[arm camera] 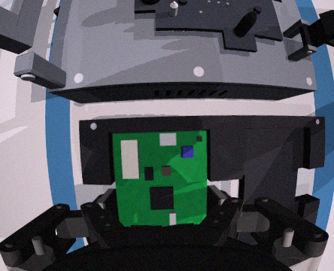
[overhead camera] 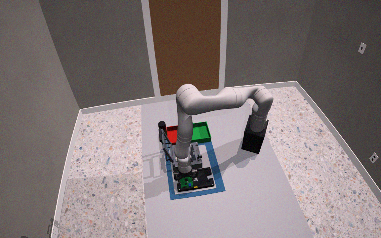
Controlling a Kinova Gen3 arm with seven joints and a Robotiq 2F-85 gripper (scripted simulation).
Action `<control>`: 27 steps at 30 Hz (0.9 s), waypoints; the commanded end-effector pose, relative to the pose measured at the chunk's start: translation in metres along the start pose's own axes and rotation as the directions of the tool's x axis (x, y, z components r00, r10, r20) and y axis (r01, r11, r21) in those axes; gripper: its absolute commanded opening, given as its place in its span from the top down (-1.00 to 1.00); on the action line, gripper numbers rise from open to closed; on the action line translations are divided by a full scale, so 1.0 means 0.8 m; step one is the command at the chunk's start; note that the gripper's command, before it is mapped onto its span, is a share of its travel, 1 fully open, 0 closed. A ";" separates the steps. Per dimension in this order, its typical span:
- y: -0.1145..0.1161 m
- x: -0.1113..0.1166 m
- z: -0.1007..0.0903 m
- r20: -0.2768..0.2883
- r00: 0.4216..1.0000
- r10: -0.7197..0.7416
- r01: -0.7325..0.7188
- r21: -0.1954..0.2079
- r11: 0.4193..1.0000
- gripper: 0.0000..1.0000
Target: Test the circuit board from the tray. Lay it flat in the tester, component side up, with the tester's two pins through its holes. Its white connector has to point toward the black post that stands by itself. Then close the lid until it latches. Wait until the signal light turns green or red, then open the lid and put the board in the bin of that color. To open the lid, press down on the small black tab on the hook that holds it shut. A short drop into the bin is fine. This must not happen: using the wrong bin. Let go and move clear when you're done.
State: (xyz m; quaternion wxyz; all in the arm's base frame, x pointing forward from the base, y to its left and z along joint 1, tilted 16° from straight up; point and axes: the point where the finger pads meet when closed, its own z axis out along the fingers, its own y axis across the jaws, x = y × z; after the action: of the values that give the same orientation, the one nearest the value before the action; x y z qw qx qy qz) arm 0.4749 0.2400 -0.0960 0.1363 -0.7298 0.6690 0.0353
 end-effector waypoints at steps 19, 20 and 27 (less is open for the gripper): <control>-0.001 0.000 -0.001 0.000 1.000 0.000 0.000 0.002 1.000 -0.54; -0.001 0.000 -0.001 0.000 1.000 0.000 0.000 0.002 1.000 -0.54; -0.001 0.000 -0.001 0.000 1.000 0.000 0.000 0.002 1.000 -0.54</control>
State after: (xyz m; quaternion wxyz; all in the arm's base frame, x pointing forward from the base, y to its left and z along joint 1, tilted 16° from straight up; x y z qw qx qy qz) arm 0.4749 0.2398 -0.0953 0.1364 -0.7298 0.6690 0.0353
